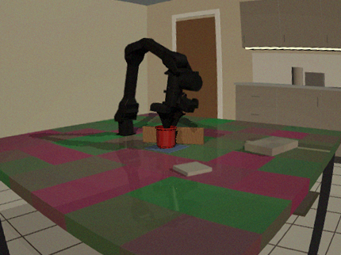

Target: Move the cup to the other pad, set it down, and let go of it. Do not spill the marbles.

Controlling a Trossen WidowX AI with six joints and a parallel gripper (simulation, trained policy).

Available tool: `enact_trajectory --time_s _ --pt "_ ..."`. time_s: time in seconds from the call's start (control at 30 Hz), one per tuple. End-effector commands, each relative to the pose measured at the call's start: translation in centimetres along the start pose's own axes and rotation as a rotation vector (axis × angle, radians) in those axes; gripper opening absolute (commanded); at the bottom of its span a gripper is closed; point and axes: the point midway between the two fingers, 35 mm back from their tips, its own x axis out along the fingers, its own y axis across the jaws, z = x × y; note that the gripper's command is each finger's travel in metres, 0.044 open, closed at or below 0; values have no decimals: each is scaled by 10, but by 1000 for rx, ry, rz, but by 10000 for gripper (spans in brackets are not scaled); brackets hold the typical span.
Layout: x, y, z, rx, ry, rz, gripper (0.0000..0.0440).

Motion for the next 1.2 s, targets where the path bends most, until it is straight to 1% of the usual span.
enact_trajectory --time_s 0.0,0.1,0.2,0.33,0.37,0.73,1.17 --pt "20 -1 -2 -43 18 10 166" --pt "31 0 -2 -79 22 23 166" --pt "39 -1 -3 -122 23 27 106" --pt "46 -2 -6 -184 32 31 8" --pt "47 -3 -6 -199 33 33 0" --pt "33 -5 -10 -327 23 40 0" --pt "3 1 -11 -422 -11 39 0"
